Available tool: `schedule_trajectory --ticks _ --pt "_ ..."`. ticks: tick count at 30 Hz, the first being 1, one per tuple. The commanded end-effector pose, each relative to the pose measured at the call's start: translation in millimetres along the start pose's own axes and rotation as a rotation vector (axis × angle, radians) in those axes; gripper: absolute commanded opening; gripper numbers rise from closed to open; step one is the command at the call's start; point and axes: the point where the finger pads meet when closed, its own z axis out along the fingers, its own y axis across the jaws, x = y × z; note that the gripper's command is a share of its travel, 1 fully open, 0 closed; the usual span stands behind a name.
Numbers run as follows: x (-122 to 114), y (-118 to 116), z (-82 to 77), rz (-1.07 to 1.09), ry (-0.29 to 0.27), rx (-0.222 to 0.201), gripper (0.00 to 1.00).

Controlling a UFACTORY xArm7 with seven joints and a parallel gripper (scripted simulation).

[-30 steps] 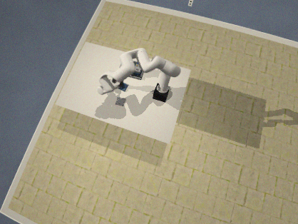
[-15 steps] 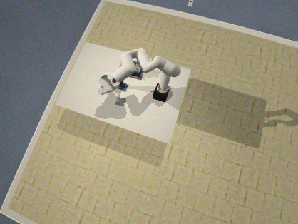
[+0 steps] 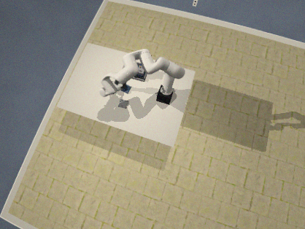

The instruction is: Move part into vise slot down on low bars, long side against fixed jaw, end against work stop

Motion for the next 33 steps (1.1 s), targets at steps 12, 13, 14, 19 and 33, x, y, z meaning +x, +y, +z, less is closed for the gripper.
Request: schedule_trajectory --ticks 12,13,14,19,33 --pt "6 -1 -6.9 0.002 -0.003 0.002 0.00" --pt "6 -1 -7.3 0.002 -0.003 0.002 0.00" --pt "6 -1 -7.3 0.002 -0.003 0.002 0.00" --pt "8 -1 -9.0 0.002 -0.003 0.002 0.00" --pt "13 -1 -14.2 0.002 -0.003 0.002 0.00"
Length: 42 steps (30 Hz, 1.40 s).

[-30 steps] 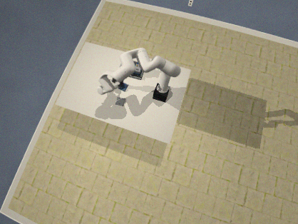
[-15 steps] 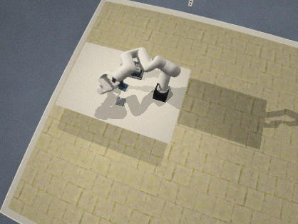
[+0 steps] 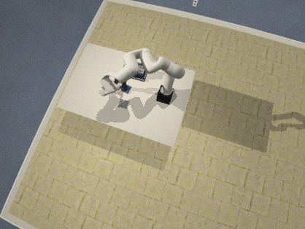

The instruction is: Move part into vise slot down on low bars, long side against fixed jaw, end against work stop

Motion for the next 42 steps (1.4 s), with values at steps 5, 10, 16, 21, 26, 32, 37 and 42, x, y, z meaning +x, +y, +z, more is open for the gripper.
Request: schedule_trajectory --ticks 5,10,16,21,26,32,37,42 --pt "3.6 -0.8 -4.6 0.002 -0.003 0.002 0.00" --pt "5.2 -0.7 -6.2 0.002 -0.003 0.002 0.00" --pt "6.2 -0.7 -7.3 0.002 -0.003 0.002 0.00" --pt "7.2 -0.7 -8.3 0.002 -0.003 0.002 0.00" --pt "7.9 -0.7 -8.9 0.002 -0.003 0.002 0.00" --pt "8.2 -0.7 -9.2 0.002 -0.003 0.002 0.00" --pt "8.3 -0.7 -9.3 0.002 -0.003 0.002 0.00" --pt "8.3 -0.7 -9.3 0.002 -0.003 0.002 0.00"
